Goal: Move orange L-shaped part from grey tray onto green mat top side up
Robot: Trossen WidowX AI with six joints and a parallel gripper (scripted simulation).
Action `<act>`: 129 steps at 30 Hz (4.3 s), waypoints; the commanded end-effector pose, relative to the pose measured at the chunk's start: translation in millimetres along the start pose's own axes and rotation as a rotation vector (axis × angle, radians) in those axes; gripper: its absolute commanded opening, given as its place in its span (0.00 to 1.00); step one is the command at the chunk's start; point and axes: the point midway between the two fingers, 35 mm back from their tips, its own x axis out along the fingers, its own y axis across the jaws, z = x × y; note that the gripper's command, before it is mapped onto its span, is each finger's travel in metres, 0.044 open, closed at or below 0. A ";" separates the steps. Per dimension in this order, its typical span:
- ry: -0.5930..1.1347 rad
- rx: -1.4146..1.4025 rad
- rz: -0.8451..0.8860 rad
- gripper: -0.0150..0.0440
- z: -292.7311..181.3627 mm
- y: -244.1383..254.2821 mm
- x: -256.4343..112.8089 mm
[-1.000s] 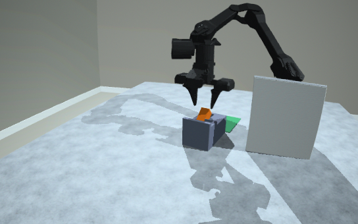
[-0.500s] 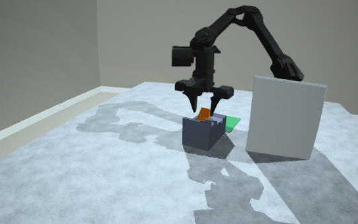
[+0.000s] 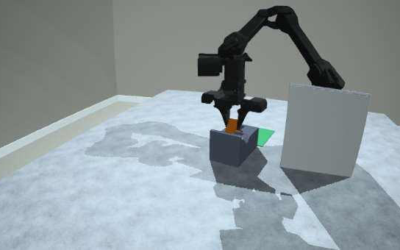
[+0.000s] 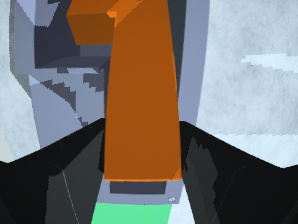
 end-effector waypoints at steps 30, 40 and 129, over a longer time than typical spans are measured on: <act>0.004 -0.003 0.002 0.25 0.1 0.6 -23.0; 0.004 -0.004 0.002 0.25 0.3 0.8 -39.0; 0.010 -0.007 0.004 0.25 -165.5 14.5 -74.5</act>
